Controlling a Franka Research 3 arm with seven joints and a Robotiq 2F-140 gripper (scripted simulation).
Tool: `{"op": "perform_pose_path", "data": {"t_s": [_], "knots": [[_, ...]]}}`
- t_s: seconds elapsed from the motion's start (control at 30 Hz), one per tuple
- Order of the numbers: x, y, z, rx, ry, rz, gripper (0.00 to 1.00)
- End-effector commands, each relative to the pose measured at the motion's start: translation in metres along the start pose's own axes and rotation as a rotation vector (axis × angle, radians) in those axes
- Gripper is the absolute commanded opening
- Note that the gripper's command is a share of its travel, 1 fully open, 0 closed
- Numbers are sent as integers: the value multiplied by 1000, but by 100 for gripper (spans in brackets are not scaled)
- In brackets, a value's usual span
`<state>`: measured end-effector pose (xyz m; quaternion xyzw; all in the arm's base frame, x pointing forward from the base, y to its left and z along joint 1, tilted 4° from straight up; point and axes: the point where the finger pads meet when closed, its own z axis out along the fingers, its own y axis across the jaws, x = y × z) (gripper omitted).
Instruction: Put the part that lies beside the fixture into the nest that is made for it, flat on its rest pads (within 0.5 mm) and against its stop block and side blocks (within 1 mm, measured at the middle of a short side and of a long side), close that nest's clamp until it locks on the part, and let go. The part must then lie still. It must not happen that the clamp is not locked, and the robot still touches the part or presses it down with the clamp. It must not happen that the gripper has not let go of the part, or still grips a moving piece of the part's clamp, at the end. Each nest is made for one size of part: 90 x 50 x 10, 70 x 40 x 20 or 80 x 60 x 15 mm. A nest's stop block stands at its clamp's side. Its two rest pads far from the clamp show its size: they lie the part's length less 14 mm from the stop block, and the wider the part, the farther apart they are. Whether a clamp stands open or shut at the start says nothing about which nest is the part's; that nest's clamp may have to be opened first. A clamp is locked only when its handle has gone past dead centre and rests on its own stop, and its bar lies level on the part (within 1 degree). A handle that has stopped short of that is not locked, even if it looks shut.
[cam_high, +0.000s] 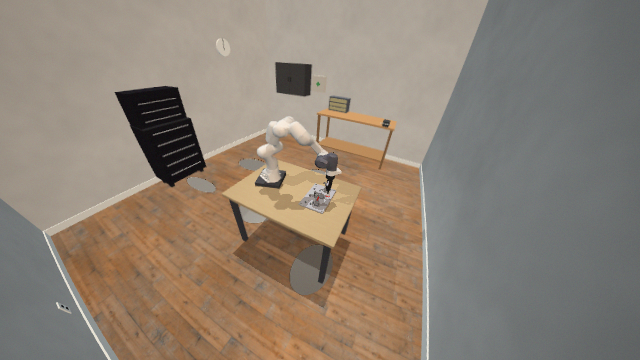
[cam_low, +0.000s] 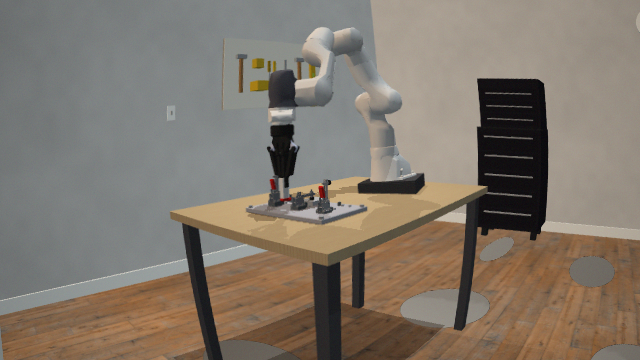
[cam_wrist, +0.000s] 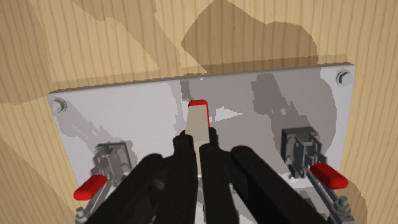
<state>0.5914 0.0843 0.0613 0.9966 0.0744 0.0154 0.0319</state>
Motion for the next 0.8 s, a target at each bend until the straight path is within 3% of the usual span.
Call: {"op": "perform_pose_path", "data": {"t_s": [0.0, 0.77], "knots": [[-2, 0, 4, -1, -4, 1, 0], [-2, 0, 6, -1, -4, 1, 0]]}}
